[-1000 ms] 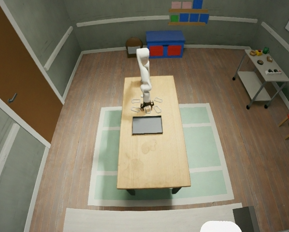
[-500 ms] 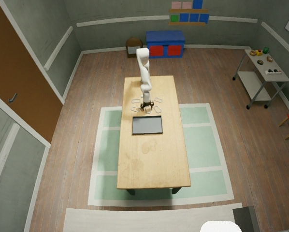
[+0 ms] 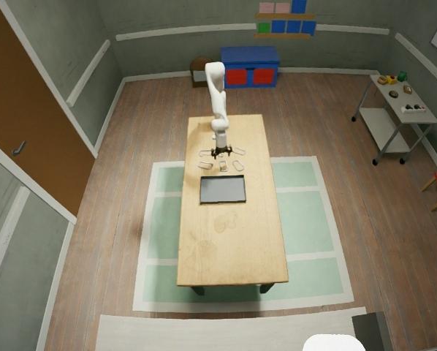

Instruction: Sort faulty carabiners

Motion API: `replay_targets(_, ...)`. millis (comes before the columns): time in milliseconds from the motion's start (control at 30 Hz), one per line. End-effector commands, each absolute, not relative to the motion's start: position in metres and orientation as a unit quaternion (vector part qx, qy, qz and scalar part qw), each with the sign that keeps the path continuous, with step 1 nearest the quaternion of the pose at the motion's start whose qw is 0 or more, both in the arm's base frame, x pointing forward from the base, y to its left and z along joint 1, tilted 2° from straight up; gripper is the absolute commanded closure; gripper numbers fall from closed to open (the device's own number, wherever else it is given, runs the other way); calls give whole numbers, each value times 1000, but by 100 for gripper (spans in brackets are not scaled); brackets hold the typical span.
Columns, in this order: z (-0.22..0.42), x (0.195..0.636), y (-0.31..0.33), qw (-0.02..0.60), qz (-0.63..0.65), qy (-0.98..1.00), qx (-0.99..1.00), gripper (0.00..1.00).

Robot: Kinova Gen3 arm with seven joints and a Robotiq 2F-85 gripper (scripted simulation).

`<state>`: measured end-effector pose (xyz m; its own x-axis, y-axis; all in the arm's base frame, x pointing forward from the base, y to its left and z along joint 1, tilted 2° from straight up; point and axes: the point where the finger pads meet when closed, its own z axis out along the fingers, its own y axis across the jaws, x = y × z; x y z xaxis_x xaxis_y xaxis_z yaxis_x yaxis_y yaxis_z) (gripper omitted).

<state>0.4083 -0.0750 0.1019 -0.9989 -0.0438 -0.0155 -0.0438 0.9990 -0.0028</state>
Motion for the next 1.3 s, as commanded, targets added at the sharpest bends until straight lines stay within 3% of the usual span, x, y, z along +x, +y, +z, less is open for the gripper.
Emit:
replay_targets(0,107,411,-76,14,-2,1000,-21,0)
replay_targets(567,101,407,-75,6,-1,1000,-22,0)
replay_targets(600,115,423,-18,10,-3,997,-73,0)
replay_targets(1133,115,423,-18,10,-3,997,-73,0)
replay_targets(1167,128,437,34,14,-4,993,-120,0)
replay_targets(1267,128,437,34,14,-4,993,-120,0)
